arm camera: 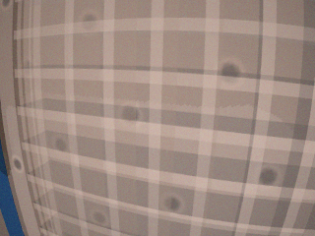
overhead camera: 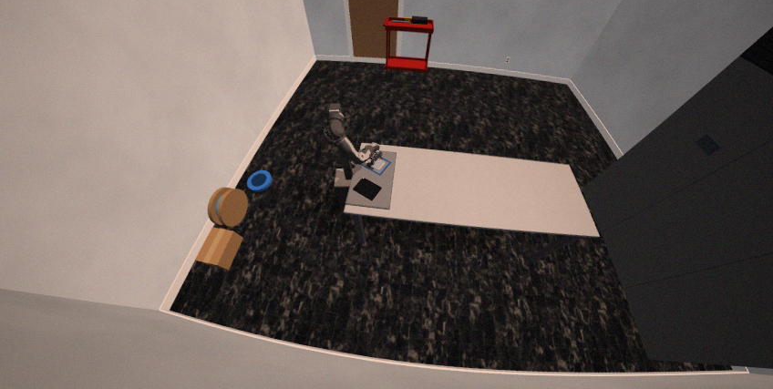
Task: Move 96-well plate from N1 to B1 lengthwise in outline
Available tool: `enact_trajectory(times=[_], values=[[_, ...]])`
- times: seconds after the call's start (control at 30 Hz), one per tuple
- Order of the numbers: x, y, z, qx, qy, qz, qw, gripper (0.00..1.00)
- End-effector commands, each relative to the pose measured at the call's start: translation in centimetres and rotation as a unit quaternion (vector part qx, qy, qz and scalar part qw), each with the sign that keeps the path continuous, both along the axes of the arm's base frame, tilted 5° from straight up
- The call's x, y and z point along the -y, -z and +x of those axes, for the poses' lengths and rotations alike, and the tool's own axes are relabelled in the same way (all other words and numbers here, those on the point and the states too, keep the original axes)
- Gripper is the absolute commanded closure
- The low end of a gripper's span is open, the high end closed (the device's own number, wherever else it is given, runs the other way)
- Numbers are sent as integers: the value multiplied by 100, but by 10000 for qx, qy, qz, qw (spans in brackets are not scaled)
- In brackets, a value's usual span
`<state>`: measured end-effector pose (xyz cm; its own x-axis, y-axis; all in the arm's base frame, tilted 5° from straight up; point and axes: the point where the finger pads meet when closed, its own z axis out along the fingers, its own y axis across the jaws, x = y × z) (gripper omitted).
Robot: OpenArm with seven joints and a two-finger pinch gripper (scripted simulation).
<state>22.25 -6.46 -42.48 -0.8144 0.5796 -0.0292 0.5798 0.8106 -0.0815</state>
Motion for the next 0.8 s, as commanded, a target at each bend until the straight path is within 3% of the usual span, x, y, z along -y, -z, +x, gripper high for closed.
enact_trajectory(times=[0.0, 0.03, 0.2, 0.6, 0.77], values=[[-5, -5, 4, 6, 0, 9, 10000, 23], [-5, -5, 4, 6, 0, 9, 10000, 23], [-39, -405, 16, 12, -4, 15, 10000, 23], [-39, -405, 16, 12, -4, 15, 10000, 23], [-73, -804, 25, 13, -4, 16, 10000, 23]])
